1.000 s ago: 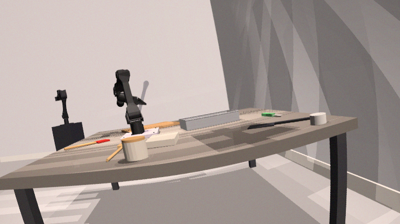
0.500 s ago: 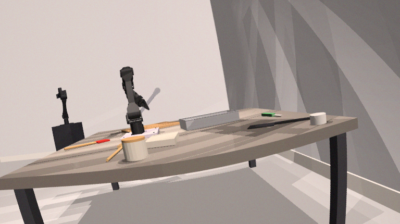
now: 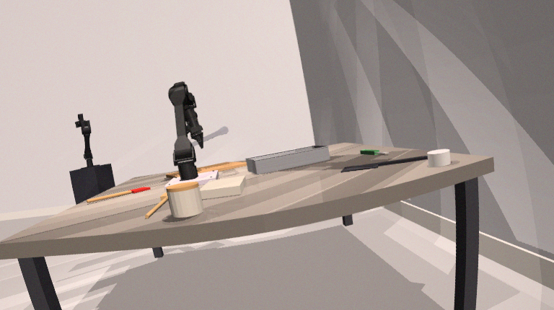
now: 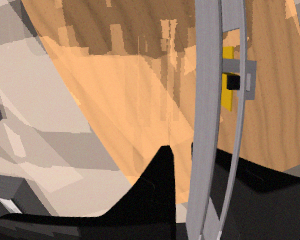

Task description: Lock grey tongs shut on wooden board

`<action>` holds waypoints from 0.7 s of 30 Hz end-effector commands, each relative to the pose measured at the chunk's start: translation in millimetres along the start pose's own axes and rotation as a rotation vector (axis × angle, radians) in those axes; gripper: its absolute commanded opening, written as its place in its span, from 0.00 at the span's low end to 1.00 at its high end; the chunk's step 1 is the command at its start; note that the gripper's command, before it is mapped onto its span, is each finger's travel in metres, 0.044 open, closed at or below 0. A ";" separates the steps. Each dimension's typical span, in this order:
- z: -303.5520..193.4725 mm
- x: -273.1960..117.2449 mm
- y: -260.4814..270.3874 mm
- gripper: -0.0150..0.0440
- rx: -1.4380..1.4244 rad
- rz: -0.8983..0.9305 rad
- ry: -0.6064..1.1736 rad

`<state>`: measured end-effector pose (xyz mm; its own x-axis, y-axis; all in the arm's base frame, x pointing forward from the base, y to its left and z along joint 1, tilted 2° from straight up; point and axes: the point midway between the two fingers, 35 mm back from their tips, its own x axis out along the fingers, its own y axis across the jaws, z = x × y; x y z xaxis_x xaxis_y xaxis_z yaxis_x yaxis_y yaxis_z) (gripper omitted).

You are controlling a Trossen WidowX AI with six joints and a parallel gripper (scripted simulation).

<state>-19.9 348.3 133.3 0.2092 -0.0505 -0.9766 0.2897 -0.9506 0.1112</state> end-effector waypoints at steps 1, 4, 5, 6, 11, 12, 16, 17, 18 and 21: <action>-2.6 -8.9 -6.7 0.00 -0.033 -0.073 -0.111; -4.5 -13.8 -10.5 0.00 -0.060 -0.123 -0.185; -4.9 -14.8 -11.2 0.00 -0.065 -0.132 -0.197; -5.0 -15.1 -11.4 0.00 -0.066 -0.135 -0.201; -5.0 -15.1 -11.4 0.00 -0.066 -0.135 -0.201; -5.0 -15.1 -11.4 0.00 -0.066 -0.135 -0.201; -5.0 -14.9 -11.5 0.00 -0.066 -0.135 -0.201; -4.9 -14.4 -11.6 0.00 -0.066 -0.135 -0.201; -4.8 -13.6 -11.9 0.00 -0.066 -0.135 -0.201; -4.1 -9.9 -12.9 0.00 -0.066 -0.135 -0.201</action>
<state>-21.0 362.1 145.7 -0.0178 0.0112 -0.9998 0.3609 -0.9324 -0.0169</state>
